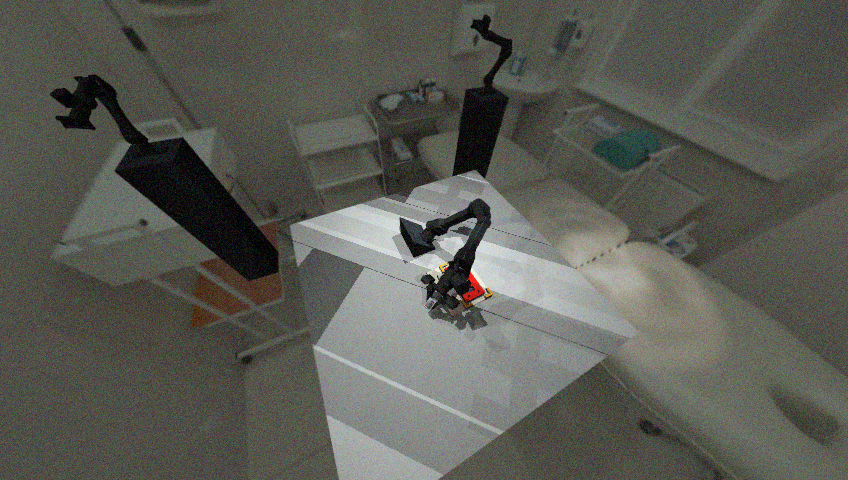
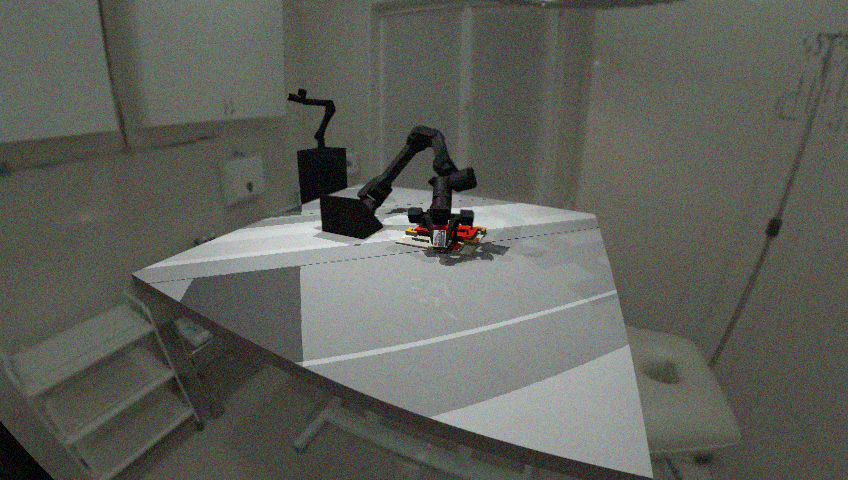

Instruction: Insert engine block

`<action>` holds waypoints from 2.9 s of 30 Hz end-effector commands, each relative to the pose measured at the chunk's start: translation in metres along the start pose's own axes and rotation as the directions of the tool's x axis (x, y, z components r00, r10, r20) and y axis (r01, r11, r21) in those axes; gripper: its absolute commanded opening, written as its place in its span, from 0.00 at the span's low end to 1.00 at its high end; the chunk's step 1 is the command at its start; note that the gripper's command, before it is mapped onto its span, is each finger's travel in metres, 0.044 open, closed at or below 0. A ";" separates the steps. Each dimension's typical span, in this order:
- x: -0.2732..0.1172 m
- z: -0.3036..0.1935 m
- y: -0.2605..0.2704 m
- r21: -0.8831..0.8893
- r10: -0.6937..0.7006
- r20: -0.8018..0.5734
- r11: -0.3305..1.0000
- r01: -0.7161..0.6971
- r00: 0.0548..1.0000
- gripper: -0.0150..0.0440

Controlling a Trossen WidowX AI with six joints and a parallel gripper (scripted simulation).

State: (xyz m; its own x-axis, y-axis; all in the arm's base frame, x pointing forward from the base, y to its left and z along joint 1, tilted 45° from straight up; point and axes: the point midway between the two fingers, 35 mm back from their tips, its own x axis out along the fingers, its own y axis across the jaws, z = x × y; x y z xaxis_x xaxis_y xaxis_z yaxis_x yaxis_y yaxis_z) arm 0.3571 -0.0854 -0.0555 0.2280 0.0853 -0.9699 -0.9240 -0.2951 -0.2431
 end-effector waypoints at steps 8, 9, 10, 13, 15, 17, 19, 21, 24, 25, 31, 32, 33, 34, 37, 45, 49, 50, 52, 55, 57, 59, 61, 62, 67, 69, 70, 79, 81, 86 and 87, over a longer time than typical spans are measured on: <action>0.017 0.013 0.003 0.006 0.008 -0.001 1.000 -0.008 1.000 0.25; 0.019 0.015 0.003 0.006 0.008 -0.001 1.000 -0.008 1.000 0.25; 0.020 0.016 0.003 0.006 0.008 -0.001 1.000 -0.008 1.000 0.25; 0.024 0.020 0.003 0.006 0.008 0.000 1.000 -0.008 1.000 0.25; 0.026 0.022 0.003 0.006 0.008 0.000 1.000 -0.008 1.000 0.25; 0.030 0.025 0.003 0.006 0.008 0.000 1.000 -0.008 1.000 0.25; 0.032 0.027 0.003 0.007 0.008 0.000 1.000 -0.008 1.000 0.25; 0.035 0.030 0.003 0.007 0.008 0.000 1.000 -0.008 1.000 0.25; 0.031 0.027 0.000 0.006 0.008 0.000 1.000 -0.008 1.000 0.25; 0.030 0.025 0.000 0.004 0.000 -0.009 1.000 0.000 1.000 0.30; 0.030 0.025 0.000 0.004 0.000 -0.009 1.000 0.000 1.000 0.57; 0.030 0.025 0.000 0.004 0.000 -0.009 1.000 0.000 1.000 0.61; 0.030 0.025 0.000 0.004 0.000 -0.009 1.000 0.000 1.000 0.65; 0.030 0.025 0.000 0.004 0.000 -0.009 1.000 0.000 1.000 0.70; 0.030 0.025 0.000 0.004 0.000 -0.009 1.000 0.000 1.000 0.83; 0.029 0.025 0.000 0.005 0.002 -0.007 1.000 -0.002 1.000 1.00; 0.016 0.026 0.000 0.006 0.007 -0.001 1.000 -0.007 1.000 1.00; 0.011 0.026 0.000 0.006 0.008 0.000 1.000 -0.008 1.000 1.00; 0.003 0.026 0.000 0.006 0.008 0.000 1.000 -0.008 1.000 1.00; -0.009 0.027 0.000 0.007 0.009 0.000 1.000 -0.009 1.000 1.00; -0.015 0.027 0.000 0.007 0.009 0.000 1.000 -0.009 1.000 1.00; -0.015 0.027 0.000 0.007 0.009 0.000 1.000 -0.009 1.000 1.00; -0.012 0.026 -0.001 0.011 0.008 -0.005 1.000 -0.008 1.000 1.00; -0.012 0.026 -0.001 0.011 0.008 -0.005 1.000 -0.008 1.000 1.00; -0.012 0.026 -0.001 0.011 0.008 -0.005 1.000 -0.008 1.000 1.00; -0.012 0.026 -0.001 0.011 0.008 -0.005 1.000 -0.008 1.000 1.00; -0.012 0.026 -0.001 0.011 0.008 -0.005 1.000 -0.008 1.000 1.00; -0.012 0.026 -0.001 0.016 0.009 -0.004 1.000 -0.009 1.000 1.00; -0.011 0.025 -0.001 0.058 0.014 0.006 0.998 -0.014 1.000 1.00; -0.011 0.022 -0.001 0.213 0.031 0.043 0.976 -0.040 0.999 1.00; -0.011 0.022 -0.001 0.243 0.034 0.051 0.969 -0.046 0.998 1.00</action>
State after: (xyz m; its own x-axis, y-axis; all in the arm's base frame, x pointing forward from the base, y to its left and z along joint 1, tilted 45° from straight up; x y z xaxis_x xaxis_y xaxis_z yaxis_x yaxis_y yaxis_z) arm 0.3477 -0.0633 -0.0434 0.1942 0.1052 -0.9753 -0.9687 -0.1361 -0.2076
